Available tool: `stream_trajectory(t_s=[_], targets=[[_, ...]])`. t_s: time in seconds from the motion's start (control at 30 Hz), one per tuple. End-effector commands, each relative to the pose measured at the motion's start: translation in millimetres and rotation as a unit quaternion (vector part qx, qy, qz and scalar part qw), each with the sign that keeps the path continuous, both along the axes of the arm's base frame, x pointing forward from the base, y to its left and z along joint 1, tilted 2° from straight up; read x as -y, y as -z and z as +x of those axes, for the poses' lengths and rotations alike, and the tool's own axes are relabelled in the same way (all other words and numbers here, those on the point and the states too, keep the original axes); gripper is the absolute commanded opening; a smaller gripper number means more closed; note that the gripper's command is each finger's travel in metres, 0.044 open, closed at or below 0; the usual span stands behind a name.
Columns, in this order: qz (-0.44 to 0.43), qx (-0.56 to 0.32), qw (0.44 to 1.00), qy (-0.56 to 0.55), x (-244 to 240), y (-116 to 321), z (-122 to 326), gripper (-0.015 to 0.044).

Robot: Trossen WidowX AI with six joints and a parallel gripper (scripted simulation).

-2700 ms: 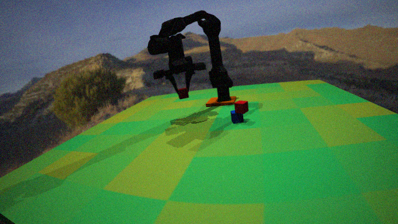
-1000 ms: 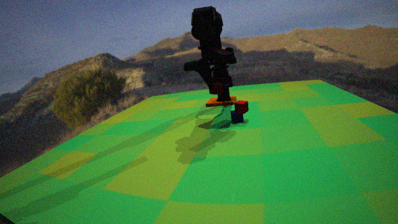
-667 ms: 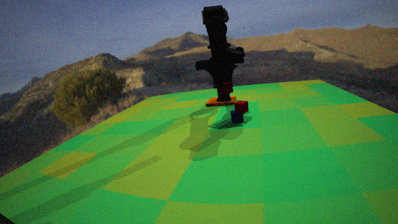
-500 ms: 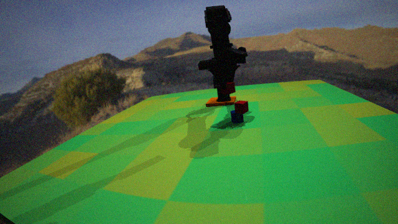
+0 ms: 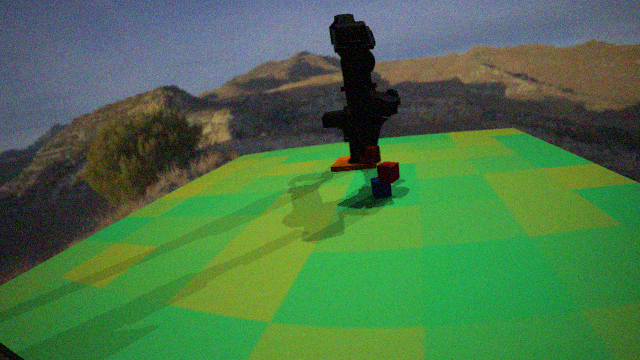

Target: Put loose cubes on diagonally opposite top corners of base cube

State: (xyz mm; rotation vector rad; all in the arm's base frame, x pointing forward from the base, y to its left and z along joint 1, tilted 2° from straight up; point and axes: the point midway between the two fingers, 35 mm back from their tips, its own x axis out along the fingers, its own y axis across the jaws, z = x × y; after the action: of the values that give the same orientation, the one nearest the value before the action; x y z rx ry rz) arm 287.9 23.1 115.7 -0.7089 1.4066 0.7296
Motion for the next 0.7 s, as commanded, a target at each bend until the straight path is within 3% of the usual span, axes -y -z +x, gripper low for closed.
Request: stream_trajectory(t_s=[0.0,0.67], targets=[[0.003,0.001,1.000,0.002,-1.0,1.8,0.2,0.0105],[0.003,0.001,1.000,0.002,-2.0,29.3,2.8,0.0105]])
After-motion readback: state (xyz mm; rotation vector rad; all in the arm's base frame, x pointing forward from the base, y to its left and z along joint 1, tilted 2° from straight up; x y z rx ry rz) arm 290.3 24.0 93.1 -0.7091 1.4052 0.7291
